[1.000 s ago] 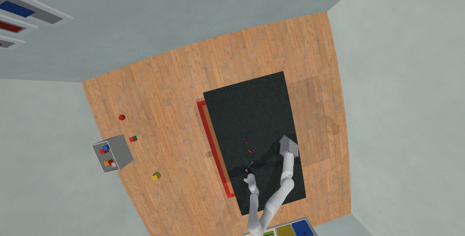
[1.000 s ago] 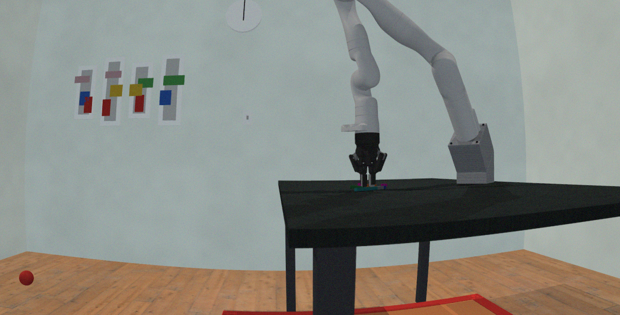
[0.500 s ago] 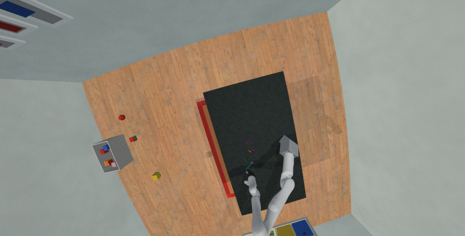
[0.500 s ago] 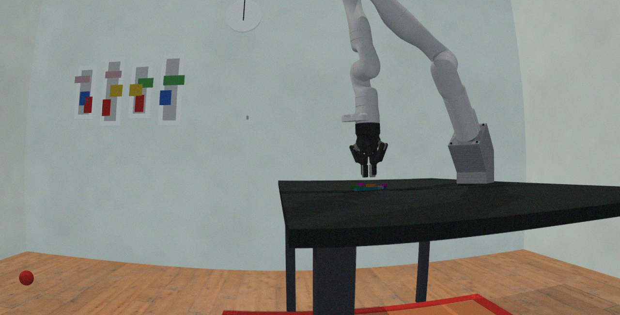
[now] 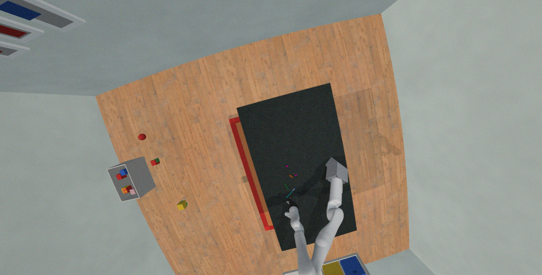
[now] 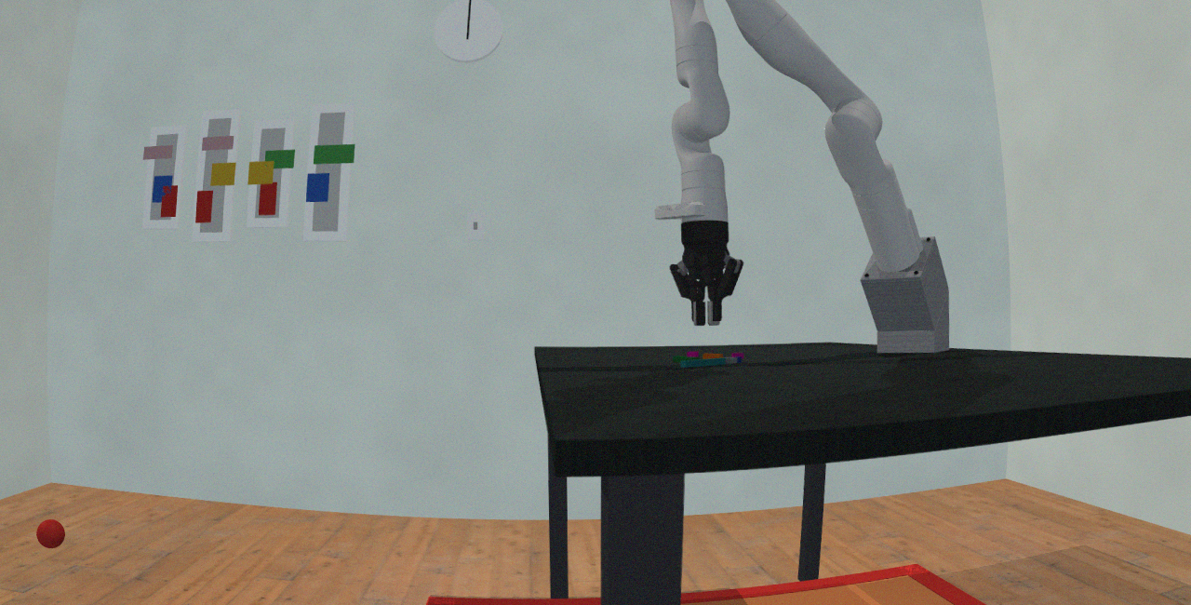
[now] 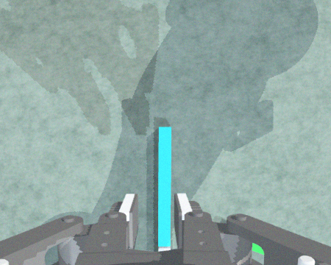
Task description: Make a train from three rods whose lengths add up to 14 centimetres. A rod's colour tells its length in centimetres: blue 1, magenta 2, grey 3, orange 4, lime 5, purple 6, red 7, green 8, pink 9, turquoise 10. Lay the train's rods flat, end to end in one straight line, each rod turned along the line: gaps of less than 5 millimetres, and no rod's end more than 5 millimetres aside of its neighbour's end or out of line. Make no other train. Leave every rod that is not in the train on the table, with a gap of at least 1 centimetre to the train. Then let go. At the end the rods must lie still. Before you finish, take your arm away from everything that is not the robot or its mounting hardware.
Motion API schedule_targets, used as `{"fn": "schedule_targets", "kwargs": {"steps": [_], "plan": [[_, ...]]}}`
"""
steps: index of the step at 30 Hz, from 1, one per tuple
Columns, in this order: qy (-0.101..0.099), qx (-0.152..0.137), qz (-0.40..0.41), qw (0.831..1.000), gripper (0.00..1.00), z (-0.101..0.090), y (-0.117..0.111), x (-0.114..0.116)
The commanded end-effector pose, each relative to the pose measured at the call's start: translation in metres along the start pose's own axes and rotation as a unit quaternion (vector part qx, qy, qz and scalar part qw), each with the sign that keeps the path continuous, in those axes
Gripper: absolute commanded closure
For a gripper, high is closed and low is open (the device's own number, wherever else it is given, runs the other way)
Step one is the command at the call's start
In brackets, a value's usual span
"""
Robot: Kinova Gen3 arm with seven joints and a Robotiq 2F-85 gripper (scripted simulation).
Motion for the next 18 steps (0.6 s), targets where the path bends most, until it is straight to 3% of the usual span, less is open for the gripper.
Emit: {"fn": "schedule_targets", "kwargs": {"steps": [1,18], "plan": [[0.005,0.002,0.005,1.000,0.76,-0.003,0.000,0.006],[0.005,0.003,0.005,1.000,0.76,-0.014,-0.001,0.006]]}}
Point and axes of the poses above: the point where the finger pads meet when closed, its own z axis out along the fingers, its own x axis across the jaws, y = z × x, the point moved 2 cm from there along -z, back along the fingers, and after that the axes turned 14 degrees about z, right-handed, at the moved point
